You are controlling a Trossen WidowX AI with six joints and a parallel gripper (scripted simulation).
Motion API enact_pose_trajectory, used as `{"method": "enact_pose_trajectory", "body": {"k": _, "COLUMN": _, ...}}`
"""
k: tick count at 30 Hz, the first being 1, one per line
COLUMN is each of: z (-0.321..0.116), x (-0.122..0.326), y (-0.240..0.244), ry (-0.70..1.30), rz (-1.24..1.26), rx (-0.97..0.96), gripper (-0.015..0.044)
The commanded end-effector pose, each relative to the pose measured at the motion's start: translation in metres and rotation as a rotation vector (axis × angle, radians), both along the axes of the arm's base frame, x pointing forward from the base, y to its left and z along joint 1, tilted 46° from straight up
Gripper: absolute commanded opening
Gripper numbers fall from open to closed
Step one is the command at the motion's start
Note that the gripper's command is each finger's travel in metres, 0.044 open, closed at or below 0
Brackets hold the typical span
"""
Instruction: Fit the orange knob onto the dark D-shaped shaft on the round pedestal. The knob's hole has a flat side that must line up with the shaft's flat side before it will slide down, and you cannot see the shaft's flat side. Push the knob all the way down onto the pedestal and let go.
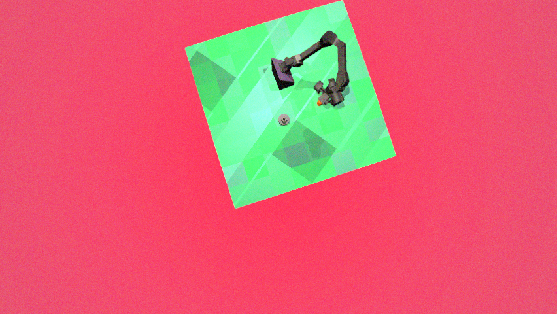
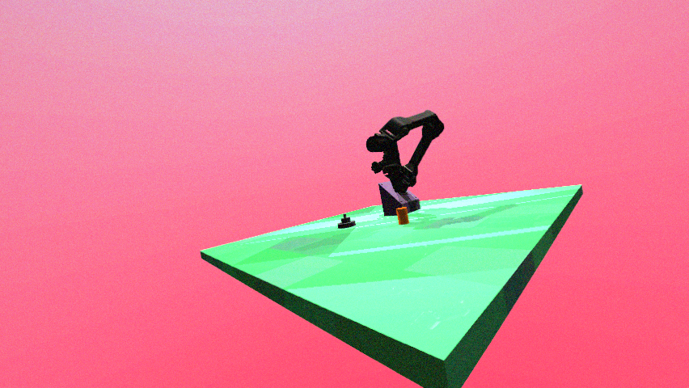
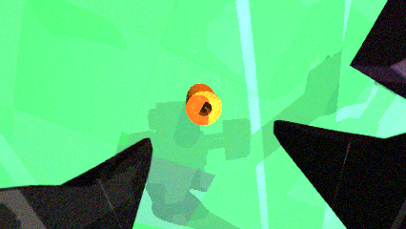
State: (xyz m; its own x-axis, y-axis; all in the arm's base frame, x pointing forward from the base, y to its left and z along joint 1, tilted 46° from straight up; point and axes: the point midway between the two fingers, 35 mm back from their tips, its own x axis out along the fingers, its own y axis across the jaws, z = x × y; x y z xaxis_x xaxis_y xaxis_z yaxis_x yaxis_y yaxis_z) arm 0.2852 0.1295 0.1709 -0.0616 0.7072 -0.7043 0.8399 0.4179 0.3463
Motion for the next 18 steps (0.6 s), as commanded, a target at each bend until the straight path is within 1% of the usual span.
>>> {"method": "enact_pose_trajectory", "body": {"k": 1, "z": 0.0004, "x": 0.0003, "y": 0.0009, "ry": -0.593, "rz": 0.582, "rx": 0.057, "gripper": 0.0440}}
{"method": "enact_pose_trajectory", "body": {"k": 4, "z": 0.0003, "x": 0.0003, "y": 0.0010, "ry": -0.690, "rz": 0.677, "rx": 0.065, "gripper": 0.0440}}
{"method": "enact_pose_trajectory", "body": {"k": 18, "z": 0.0004, "x": -0.0022, "y": 0.0008, "ry": -0.693, "rz": 0.681, "rx": 0.065, "gripper": 0.0440}}
